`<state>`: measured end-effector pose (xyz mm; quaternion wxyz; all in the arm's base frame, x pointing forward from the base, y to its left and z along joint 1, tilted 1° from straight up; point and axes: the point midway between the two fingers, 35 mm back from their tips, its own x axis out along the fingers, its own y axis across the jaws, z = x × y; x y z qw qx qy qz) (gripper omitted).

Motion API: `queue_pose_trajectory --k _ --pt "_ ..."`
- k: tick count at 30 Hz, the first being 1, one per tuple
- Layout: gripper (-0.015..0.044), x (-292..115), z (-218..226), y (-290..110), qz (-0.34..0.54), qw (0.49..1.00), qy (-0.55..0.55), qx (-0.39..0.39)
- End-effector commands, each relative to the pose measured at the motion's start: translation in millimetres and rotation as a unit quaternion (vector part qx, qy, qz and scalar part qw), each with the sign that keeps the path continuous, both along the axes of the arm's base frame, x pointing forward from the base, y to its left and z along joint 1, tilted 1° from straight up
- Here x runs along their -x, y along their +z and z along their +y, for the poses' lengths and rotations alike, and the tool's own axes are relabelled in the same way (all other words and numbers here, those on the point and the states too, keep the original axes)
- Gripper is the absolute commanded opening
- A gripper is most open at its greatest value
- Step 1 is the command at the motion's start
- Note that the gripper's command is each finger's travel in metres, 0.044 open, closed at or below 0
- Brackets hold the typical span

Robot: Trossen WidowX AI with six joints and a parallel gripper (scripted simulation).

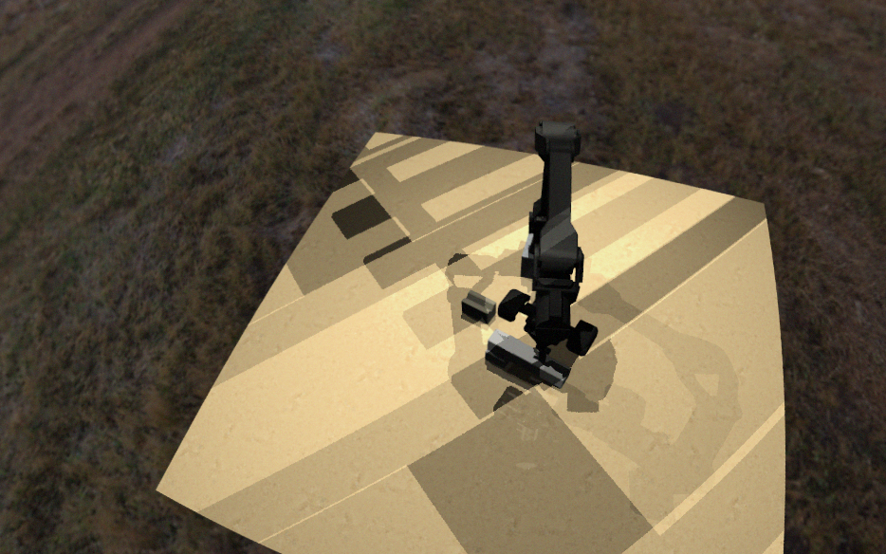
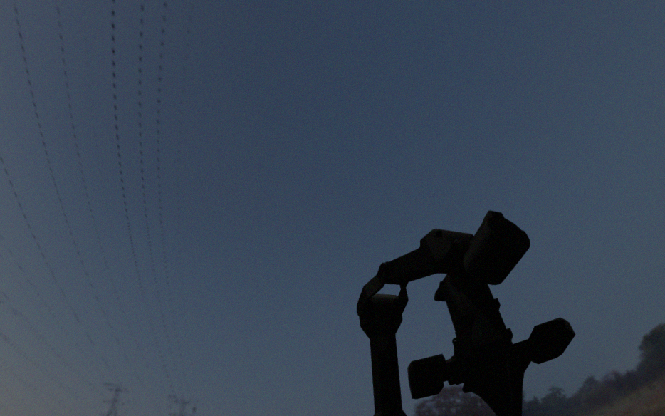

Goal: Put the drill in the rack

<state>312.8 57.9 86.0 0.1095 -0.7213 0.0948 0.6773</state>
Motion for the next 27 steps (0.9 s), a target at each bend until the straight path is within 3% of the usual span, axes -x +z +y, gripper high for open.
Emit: queue_pose_trajectory --k 1,27 --pt "0.0000 6.0 2.8 -14.8 0.019 1.000 0.001 -0.001" --pt "0.0000 6.4 3.7 -25.0 0.019 1.000 0.001 -0.001"
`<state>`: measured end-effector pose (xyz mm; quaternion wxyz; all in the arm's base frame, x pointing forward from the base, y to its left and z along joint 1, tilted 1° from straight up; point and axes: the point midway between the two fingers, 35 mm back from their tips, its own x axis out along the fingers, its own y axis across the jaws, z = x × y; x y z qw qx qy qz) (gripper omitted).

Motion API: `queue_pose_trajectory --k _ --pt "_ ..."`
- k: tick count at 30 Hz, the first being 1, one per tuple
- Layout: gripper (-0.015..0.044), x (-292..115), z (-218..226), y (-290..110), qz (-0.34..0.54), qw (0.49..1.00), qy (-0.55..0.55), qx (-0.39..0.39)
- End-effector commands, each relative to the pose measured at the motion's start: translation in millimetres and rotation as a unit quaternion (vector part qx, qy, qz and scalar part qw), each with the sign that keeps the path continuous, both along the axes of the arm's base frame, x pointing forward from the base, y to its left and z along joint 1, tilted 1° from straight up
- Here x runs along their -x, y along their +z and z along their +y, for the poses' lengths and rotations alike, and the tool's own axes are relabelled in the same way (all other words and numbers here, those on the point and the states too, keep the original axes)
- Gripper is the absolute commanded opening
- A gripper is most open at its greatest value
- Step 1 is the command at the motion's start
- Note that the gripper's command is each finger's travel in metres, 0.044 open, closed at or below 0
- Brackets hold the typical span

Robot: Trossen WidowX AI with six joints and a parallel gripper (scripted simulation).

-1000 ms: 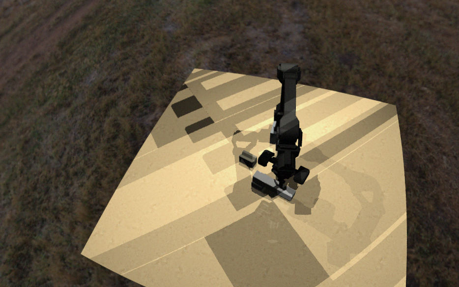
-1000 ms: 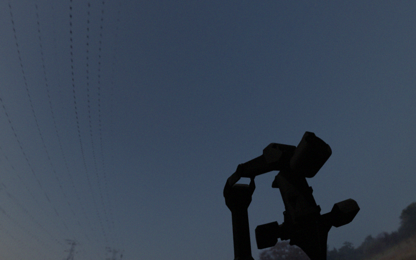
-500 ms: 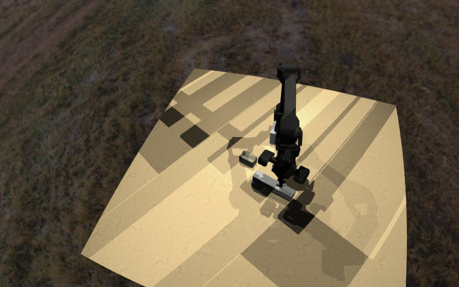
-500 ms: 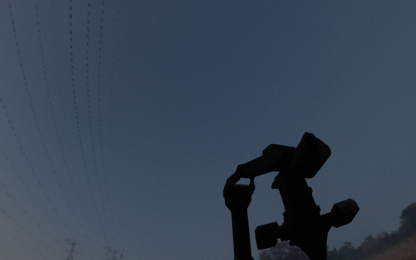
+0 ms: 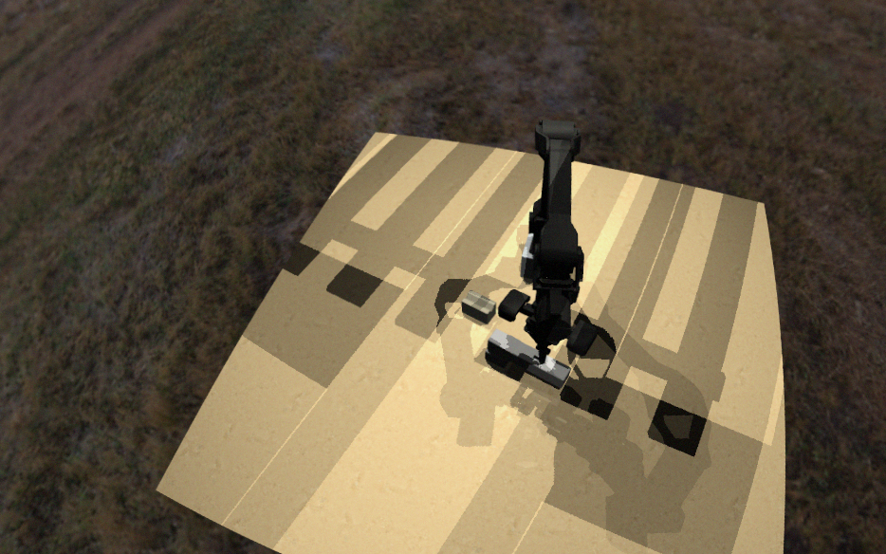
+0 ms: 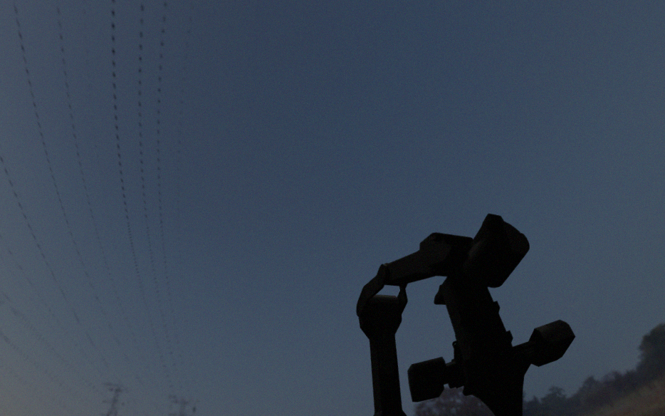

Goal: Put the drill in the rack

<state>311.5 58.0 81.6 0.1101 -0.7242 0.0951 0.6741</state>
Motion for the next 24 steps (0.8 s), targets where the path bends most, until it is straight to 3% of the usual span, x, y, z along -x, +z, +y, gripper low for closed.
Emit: queue_pose_trajectory --k 1,19,24 --pt "0.0000 5.1 3.7 -21.1 0.023 1.000 0.002 -0.002" --pt "0.0000 4.6 4.5 -30.1 0.023 1.000 0.002 -0.002" --pt "0.0131 -0.5 4.2 -2.3 0.023 1.000 0.002 -0.002"
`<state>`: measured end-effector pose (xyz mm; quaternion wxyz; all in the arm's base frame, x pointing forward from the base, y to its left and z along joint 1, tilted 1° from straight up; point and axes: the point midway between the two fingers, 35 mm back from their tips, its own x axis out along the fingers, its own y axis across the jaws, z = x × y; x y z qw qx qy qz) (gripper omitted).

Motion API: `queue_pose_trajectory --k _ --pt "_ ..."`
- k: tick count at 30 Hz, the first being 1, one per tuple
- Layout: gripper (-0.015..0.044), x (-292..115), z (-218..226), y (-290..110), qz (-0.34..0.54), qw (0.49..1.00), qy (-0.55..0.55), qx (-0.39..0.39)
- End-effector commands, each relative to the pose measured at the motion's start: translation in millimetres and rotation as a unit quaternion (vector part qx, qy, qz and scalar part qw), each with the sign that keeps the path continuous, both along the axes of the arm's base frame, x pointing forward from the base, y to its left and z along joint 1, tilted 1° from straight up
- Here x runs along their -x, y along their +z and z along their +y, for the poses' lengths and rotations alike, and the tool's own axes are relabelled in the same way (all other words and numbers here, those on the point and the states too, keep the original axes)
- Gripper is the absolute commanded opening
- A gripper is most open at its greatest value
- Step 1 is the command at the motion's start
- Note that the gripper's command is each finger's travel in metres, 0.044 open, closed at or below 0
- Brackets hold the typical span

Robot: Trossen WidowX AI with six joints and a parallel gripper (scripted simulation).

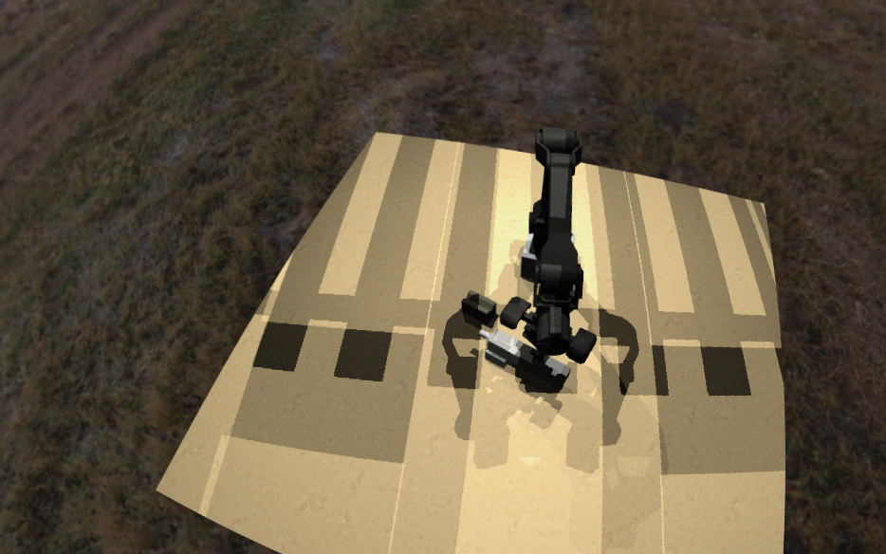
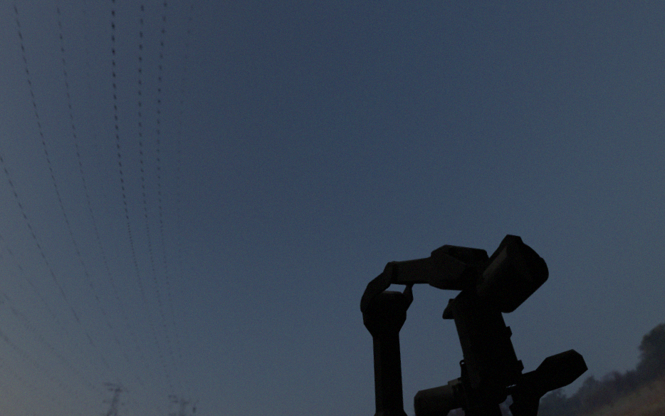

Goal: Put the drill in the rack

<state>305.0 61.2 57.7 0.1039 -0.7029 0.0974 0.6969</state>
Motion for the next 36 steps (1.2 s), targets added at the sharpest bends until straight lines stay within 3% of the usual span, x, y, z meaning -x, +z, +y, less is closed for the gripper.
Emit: queue_pose_trajectory --k 1,6,10,12,16,26,36 --pt "0.0157 -8.1 0.7 31.3 -0.009 1.000 -0.001 -0.003" --pt "0.0289 -8.4 -1.3 75.3 -0.009 1.000 -0.001 -0.003" --pt "0.0394 -11.1 -3.4 65.8 -0.018 1.000 -0.015 -0.004" --pt "0.0440 -11.3 -24.7 54.4 -0.016 0.994 -0.109 -0.005" --pt "0.0440 -1.2 -84.0 22.2 -0.010 0.928 -0.372 -0.007" --pt "0.0440 37.0 -155.4 -20.9 -0.002 0.725 -0.688 -0.008" --pt "0.0440 40.6 -159.7 -23.8 -0.002 0.706 -0.708 -0.008"
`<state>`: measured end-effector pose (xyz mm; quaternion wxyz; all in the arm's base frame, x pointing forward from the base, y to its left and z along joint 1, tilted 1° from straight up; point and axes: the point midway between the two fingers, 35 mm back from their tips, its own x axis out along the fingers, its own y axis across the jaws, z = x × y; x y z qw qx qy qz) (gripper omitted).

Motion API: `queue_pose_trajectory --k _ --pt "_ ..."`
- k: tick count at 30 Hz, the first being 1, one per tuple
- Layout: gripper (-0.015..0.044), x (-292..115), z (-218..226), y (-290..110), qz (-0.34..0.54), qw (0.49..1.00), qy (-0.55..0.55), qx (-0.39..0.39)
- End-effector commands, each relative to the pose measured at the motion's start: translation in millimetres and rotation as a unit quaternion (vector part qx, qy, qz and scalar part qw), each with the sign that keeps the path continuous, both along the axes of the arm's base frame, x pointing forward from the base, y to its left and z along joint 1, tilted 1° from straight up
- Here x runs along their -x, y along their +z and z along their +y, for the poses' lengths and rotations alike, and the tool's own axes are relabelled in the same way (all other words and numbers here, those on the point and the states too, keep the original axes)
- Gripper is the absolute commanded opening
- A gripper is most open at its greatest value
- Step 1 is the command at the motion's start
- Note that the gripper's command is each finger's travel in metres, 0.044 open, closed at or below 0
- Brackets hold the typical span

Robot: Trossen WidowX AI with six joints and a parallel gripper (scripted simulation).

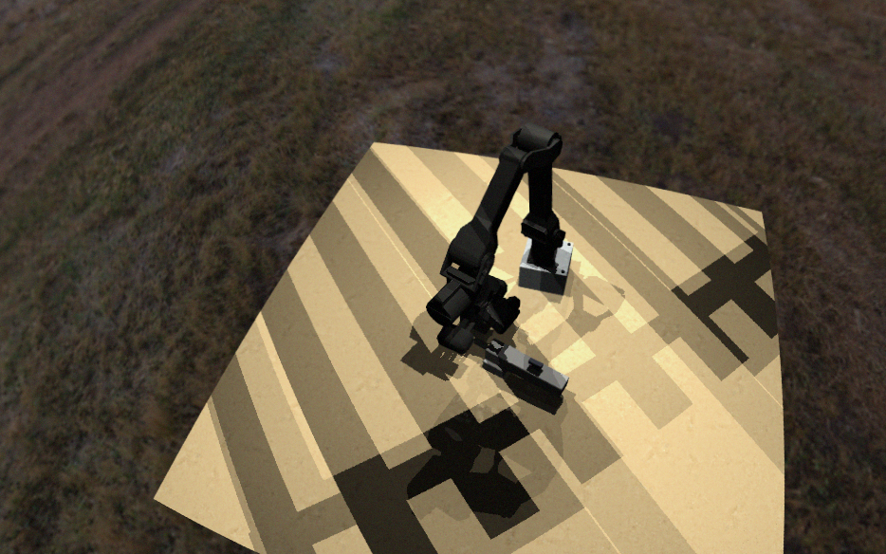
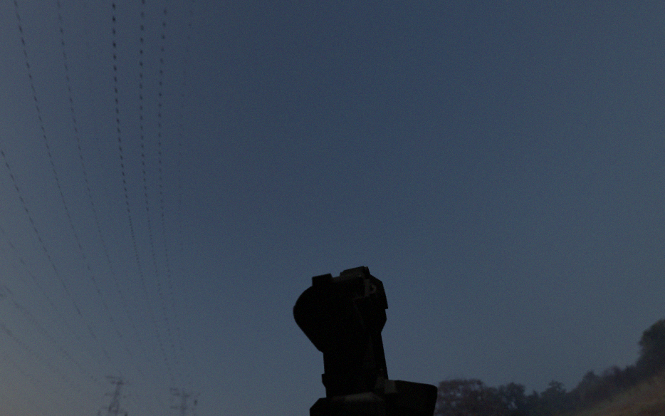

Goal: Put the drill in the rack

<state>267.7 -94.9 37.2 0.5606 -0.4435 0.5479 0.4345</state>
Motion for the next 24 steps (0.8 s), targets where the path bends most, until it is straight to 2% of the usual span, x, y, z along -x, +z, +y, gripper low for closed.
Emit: queue_pose_trajectory --k 1,24 --pt "0.0440 3.4 -3.6 -3.3 0.000 1.000 -0.028 0.000" --pt "0.0440 0.8 0.4 -19.8 0.000 1.000 -0.028 0.000"
